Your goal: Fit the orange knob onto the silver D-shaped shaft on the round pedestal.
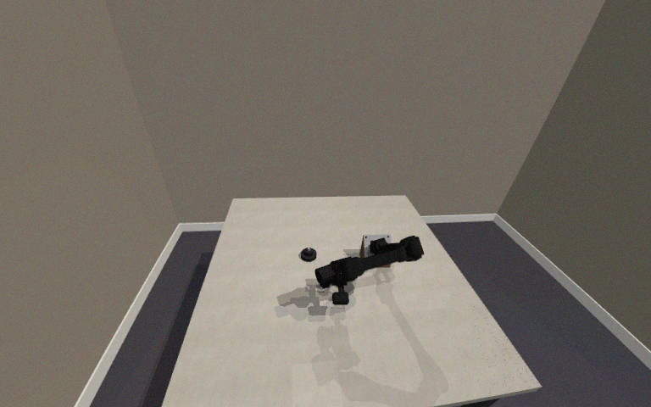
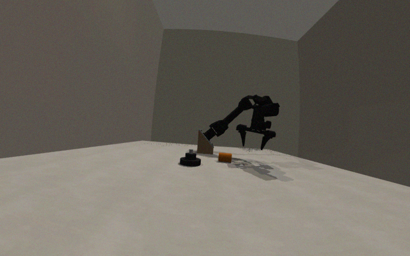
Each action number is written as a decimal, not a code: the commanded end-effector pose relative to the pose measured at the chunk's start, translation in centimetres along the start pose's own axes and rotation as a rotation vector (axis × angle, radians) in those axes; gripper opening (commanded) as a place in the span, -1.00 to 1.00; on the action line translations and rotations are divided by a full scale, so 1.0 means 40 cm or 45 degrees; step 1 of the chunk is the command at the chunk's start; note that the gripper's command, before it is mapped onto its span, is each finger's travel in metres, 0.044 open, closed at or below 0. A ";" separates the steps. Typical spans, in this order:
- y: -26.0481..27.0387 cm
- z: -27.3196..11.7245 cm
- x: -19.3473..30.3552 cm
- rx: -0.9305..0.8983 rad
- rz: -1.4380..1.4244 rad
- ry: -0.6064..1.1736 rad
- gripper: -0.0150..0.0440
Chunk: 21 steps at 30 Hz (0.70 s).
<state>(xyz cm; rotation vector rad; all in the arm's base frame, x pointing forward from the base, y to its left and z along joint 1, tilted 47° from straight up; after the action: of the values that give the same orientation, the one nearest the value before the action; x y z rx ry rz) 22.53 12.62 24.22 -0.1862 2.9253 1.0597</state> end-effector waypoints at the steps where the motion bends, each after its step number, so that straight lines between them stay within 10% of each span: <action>1: -0.171 0.019 -0.044 -0.007 0.939 0.046 1.00; 11: -0.375 0.025 -0.032 -0.102 2.155 0.159 1.00; 21: -0.378 0.025 -0.031 -0.104 2.172 0.162 1.00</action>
<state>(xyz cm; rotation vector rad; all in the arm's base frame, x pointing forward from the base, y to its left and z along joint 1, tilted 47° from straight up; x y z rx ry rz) 25.65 2.15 14.20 2.4380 2.6190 1.0397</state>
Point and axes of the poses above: the point midway between the two fingers, 35 mm back from their tips, its own z axis out along the fingers, its own y axis across the jaws, x = y × z, the point moved 8 cm from there along -z, back along the fingers, and after that the axes turned 5 degrees about -z, right-handed, at the moved point
